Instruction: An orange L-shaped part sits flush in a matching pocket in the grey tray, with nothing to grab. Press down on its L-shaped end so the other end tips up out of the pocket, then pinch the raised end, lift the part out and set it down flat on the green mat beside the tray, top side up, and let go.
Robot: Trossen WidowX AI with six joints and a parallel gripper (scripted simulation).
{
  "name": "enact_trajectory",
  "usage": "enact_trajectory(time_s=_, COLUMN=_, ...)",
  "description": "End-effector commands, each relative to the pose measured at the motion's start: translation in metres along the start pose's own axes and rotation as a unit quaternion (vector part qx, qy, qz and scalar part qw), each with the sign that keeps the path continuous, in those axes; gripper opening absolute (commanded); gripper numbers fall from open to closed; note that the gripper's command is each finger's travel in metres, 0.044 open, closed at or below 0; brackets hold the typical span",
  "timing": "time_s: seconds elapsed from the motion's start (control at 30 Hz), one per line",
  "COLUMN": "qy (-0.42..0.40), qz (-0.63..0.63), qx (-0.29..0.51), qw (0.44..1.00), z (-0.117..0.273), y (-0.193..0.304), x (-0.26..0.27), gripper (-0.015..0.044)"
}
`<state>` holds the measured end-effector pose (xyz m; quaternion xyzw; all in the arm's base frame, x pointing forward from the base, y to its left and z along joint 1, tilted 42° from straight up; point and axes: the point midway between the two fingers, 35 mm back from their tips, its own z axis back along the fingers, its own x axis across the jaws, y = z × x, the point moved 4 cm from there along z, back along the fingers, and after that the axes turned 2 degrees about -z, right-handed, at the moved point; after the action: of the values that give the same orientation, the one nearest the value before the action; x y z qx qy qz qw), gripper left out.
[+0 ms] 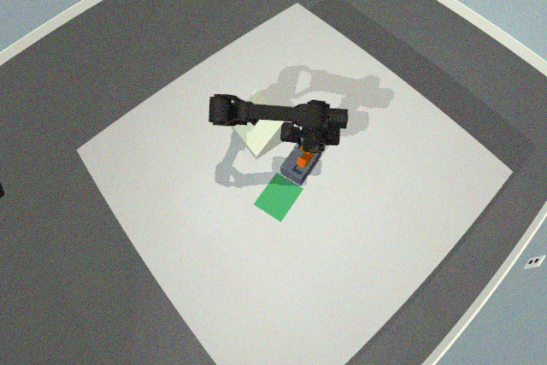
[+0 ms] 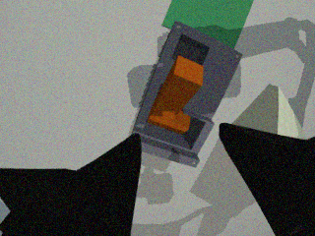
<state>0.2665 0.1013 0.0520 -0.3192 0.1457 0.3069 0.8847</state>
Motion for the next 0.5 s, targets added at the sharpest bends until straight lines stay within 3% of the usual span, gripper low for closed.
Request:
enact_trajectory(time_s=0.0, qy=0.004, qz=-0.243, qx=-0.003, qw=0.970, z=0.000, y=-0.025, x=-0.011, gripper=0.0280)
enact_trajectory(time_s=0.27, qy=0.004, qz=-0.243, qx=-0.003, qw=0.970, z=-0.001, y=-0.025, x=-0.011, gripper=0.0280)
enact_trajectory(time_s=0.47, qy=0.004, qz=-0.243, qx=-0.004, qw=0.970, z=-0.026, y=-0.025, x=-0.011, gripper=0.0280)
